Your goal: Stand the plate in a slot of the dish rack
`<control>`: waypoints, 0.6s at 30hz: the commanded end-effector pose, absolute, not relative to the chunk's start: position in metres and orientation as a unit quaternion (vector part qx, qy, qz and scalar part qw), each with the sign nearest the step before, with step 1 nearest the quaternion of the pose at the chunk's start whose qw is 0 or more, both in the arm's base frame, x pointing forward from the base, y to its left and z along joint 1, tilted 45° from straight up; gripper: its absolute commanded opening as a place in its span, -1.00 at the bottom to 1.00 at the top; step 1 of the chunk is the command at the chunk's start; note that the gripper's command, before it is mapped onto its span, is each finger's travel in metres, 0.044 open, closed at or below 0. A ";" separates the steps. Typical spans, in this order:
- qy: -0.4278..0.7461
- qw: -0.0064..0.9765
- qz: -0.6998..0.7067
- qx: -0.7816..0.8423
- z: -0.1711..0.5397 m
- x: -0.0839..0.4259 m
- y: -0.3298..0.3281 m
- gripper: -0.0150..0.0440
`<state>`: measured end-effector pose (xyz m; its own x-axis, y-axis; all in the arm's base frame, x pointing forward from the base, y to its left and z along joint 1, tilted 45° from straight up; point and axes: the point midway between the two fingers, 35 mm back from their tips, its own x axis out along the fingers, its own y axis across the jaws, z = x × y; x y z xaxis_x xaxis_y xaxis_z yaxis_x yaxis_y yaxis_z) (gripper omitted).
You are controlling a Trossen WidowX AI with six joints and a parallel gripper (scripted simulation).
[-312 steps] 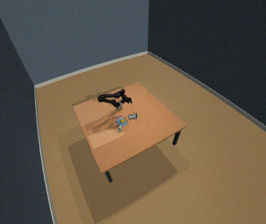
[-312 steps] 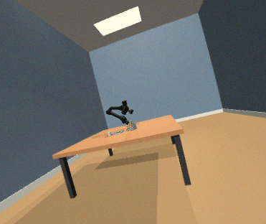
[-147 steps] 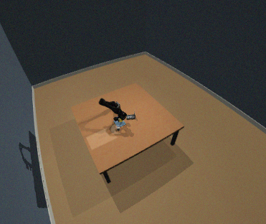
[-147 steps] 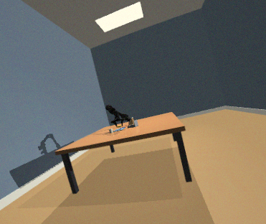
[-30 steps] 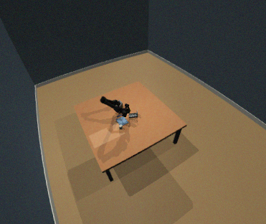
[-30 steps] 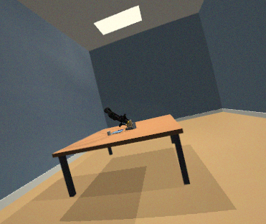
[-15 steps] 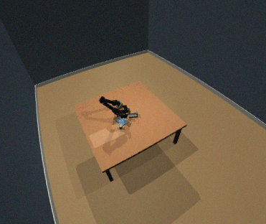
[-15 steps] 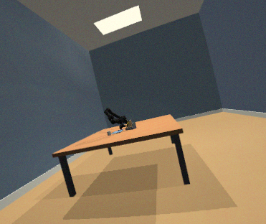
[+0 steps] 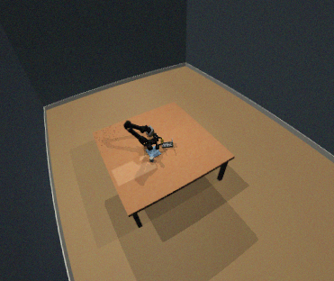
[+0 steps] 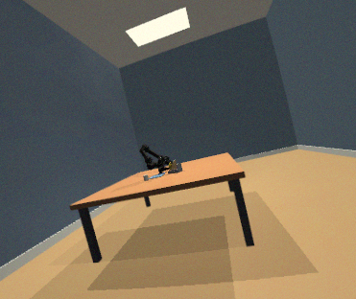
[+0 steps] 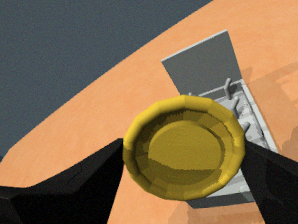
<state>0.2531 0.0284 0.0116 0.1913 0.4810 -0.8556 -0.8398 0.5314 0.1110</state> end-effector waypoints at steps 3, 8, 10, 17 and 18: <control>0.373 0.762 0.469 -0.245 0.016 0.254 0.023 -0.49; 0.314 0.769 0.479 -0.285 0.018 0.254 0.017 -0.49; 0.290 0.770 0.481 -0.301 0.019 0.254 0.015 -0.49; 0.216 0.771 0.481 -0.358 0.023 0.253 0.008 -0.49; 0.214 0.771 0.481 -0.359 0.023 0.253 0.008 -0.49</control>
<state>0.2536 0.0094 0.0194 0.4123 0.5762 -0.7057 -0.9089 0.3135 -0.2751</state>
